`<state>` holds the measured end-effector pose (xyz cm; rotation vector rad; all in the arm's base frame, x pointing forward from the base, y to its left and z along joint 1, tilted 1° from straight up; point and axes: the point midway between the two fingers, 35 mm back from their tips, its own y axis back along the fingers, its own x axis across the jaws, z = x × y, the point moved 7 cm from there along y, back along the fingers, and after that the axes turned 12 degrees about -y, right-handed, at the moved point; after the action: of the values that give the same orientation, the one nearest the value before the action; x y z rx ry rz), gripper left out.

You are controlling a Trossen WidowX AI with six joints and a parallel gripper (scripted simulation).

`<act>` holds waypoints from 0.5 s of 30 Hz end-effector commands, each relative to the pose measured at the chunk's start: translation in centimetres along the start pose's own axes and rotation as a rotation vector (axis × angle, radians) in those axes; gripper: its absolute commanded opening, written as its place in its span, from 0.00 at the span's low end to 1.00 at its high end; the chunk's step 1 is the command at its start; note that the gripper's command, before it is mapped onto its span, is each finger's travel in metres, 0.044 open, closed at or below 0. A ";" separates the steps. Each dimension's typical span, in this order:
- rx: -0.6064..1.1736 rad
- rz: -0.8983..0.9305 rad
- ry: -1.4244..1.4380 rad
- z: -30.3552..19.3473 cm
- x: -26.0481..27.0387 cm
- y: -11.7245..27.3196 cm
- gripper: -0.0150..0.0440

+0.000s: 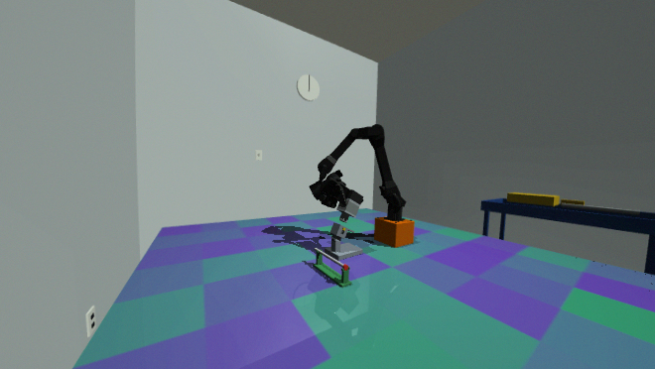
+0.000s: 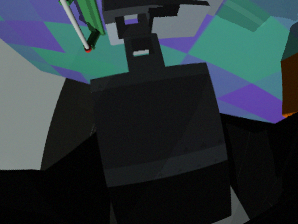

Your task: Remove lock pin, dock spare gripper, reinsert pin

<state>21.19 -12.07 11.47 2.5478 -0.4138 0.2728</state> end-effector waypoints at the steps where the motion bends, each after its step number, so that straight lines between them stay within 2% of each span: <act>1: 0.008 0.007 -0.004 0.3 0.2 -0.3 0.25; 15: 0.008 0.008 -0.003 2.1 0.5 -1.4 0.25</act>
<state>22.15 -12.20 9.44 2.5486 -0.4142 0.2717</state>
